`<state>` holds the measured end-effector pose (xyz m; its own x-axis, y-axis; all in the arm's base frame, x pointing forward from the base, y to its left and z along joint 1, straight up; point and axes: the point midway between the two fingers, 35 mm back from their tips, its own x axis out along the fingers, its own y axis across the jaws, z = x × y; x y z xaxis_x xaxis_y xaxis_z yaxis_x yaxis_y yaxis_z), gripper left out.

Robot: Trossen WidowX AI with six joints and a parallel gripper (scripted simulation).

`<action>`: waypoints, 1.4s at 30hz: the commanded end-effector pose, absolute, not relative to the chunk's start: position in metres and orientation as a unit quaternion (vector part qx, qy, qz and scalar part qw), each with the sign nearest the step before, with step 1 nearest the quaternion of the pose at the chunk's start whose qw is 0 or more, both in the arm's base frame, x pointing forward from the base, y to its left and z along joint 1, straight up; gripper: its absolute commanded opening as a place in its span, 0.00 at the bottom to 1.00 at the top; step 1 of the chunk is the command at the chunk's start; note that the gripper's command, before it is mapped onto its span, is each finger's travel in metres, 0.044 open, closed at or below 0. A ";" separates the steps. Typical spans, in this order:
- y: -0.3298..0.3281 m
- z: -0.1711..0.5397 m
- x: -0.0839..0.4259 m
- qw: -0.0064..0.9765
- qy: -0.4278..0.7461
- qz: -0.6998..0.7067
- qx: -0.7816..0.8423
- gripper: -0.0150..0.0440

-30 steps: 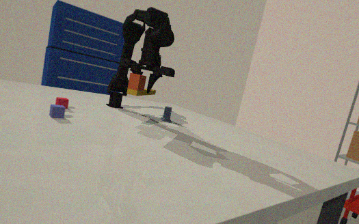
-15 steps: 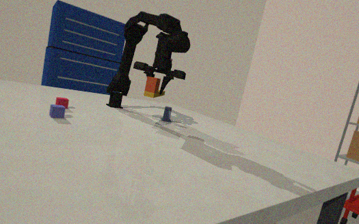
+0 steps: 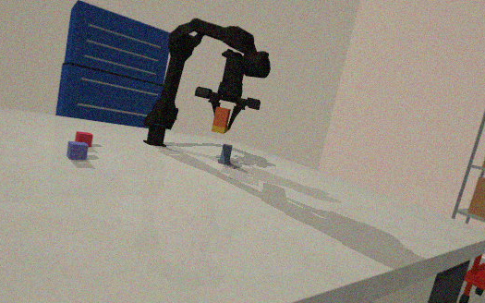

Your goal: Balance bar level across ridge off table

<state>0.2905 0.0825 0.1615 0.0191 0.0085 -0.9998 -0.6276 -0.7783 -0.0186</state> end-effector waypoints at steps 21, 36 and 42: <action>0.153 0.163 0.233 0.204 0.190 0.673 -0.685 0.25; 0.176 0.159 0.198 0.185 0.170 0.679 -0.689 0.25; 0.178 0.150 0.197 0.185 0.170 0.679 -0.689 0.25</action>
